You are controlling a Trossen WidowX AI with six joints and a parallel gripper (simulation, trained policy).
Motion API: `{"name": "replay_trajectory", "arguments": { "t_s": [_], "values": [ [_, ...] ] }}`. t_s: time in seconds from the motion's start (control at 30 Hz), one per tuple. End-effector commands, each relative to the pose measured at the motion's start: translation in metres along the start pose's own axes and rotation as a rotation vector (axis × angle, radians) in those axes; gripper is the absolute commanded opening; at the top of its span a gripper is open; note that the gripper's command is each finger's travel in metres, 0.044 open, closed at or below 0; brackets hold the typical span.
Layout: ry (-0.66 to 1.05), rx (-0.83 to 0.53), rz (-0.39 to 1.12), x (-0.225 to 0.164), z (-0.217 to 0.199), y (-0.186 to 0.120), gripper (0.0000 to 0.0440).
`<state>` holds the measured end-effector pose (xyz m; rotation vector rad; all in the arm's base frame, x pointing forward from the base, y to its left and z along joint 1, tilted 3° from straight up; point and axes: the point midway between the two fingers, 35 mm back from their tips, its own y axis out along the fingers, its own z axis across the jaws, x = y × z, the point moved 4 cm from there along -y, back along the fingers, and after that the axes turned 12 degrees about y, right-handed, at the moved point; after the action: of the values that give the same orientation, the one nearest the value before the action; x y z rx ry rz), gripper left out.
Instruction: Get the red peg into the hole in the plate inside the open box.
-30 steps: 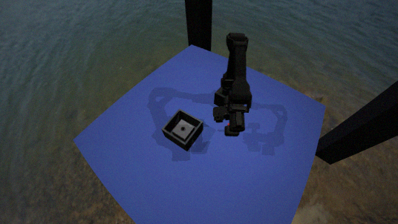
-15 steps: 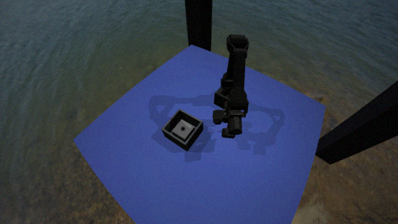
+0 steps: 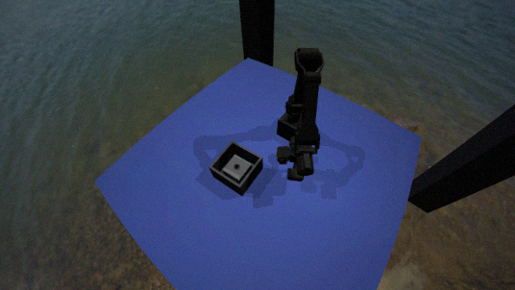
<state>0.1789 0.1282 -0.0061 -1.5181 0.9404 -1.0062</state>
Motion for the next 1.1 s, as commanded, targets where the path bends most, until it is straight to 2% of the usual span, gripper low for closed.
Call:
{"name": "replay_trajectory", "arguments": {
  "t_s": [0.0, 0.33, 0.37, 1.07],
  "values": [
    [0.013, -0.011, 0.005, -0.001, -0.005, 0.009, 0.0273],
    [0.003, -0.041, 0.065, -0.004, -0.002, 0.011, 0.0012],
    [0.001, -0.045, 0.072, -0.004, -0.002, 0.011, 0.0],
    [-0.114, 0.106, -0.072, 0.029, 0.015, -0.05, 0.0]
  ]
}}
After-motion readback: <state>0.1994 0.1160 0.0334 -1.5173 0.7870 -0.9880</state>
